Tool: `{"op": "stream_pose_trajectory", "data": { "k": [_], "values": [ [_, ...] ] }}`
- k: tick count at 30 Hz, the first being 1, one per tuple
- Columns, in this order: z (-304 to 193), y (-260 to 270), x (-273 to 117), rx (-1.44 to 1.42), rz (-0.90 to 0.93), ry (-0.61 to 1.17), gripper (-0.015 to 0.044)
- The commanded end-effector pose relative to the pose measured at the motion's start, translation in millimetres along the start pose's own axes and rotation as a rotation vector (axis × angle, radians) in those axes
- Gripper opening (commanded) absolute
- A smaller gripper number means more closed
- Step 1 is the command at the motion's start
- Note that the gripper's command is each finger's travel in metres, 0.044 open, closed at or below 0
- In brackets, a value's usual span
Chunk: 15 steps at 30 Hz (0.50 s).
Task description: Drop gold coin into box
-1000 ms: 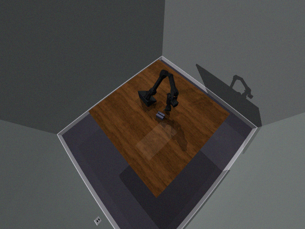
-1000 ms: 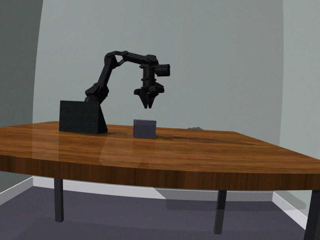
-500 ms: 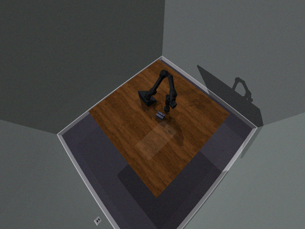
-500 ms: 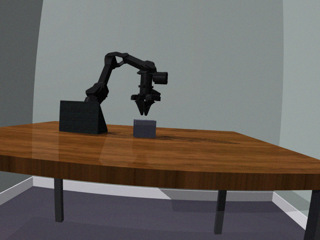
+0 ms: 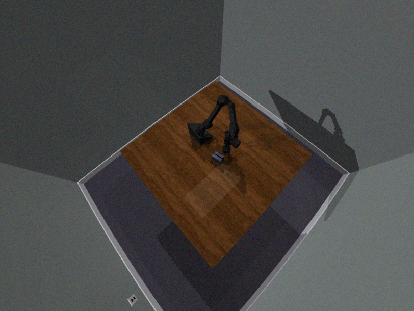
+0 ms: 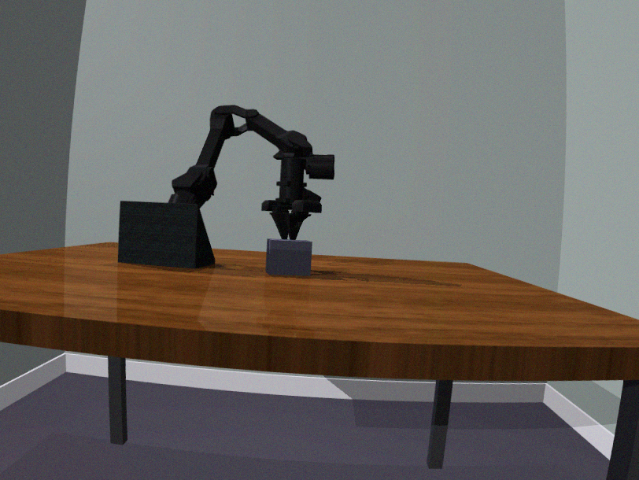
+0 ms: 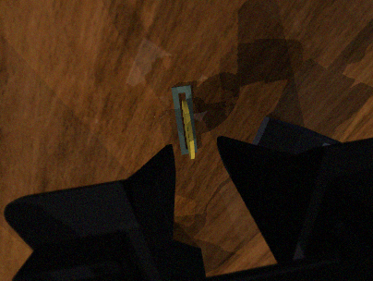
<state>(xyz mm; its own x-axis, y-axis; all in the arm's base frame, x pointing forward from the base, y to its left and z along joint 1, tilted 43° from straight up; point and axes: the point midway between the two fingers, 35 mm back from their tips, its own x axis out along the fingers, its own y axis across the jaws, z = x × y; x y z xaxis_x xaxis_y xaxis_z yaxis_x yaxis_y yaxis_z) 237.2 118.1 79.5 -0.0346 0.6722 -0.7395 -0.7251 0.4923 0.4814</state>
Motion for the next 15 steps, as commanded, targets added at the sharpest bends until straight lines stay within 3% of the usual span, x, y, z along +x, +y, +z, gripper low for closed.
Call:
{"op": "stream_pose_trajectory", "data": {
  "k": [1, 15],
  "values": [
    [-1, 0, 8, 0.012, 0.007, 0.001, 0.0161],
    [-1, -1, 31, 0.012, 0.007, 0.001, 0.0161]
  ]
}}
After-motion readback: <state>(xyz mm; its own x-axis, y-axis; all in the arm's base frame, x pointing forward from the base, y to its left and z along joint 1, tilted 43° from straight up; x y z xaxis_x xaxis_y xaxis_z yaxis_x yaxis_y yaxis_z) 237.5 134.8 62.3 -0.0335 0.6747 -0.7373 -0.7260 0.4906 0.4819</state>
